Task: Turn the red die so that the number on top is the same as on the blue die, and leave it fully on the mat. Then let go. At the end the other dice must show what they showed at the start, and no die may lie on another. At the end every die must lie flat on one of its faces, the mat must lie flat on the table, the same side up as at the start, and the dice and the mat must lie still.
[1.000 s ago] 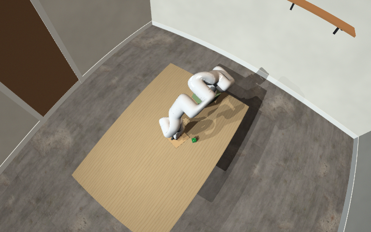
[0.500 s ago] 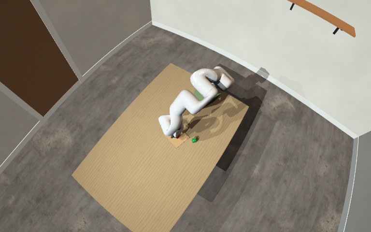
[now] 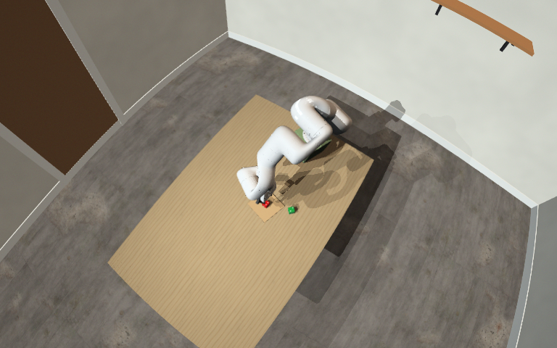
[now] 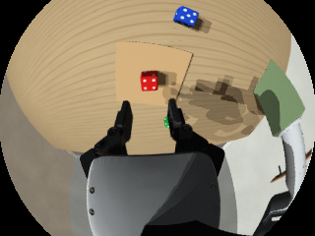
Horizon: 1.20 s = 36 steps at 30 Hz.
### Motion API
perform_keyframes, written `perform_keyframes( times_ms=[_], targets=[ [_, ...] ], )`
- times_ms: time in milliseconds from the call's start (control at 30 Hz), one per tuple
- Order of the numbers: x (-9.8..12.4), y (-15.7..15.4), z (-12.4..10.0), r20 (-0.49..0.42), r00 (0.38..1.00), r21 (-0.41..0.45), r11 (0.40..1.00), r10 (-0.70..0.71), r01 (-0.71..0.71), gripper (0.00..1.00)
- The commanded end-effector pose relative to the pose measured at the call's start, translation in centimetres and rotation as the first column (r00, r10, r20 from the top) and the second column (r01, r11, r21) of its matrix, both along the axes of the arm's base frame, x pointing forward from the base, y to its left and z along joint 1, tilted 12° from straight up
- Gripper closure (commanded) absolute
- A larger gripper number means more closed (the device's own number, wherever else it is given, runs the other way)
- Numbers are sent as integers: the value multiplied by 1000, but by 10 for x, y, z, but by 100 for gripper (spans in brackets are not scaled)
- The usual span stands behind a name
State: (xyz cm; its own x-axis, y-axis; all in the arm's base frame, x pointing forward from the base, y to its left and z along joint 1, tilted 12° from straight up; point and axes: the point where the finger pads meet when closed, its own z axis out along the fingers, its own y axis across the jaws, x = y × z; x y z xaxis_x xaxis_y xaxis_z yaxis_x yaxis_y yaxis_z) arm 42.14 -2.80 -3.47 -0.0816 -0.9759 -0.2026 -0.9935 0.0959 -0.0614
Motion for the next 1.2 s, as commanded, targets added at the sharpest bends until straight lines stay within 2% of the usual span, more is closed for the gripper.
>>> perform_keyframes(
  times_ms=[0, 967, 1000, 1167],
  targets=[
    [1, -1, 3, 3, 1000, -1, 1000, 0, 0, 0],
    [0, 0, -1, 3, 1000, -1, 1000, 2, -2, 0],
    [0, 0, -1, 3, 1000, -1, 1000, 2, -2, 53],
    [0, 0, -1, 3, 1000, -1, 1000, 2, -2, 53]
  ],
)
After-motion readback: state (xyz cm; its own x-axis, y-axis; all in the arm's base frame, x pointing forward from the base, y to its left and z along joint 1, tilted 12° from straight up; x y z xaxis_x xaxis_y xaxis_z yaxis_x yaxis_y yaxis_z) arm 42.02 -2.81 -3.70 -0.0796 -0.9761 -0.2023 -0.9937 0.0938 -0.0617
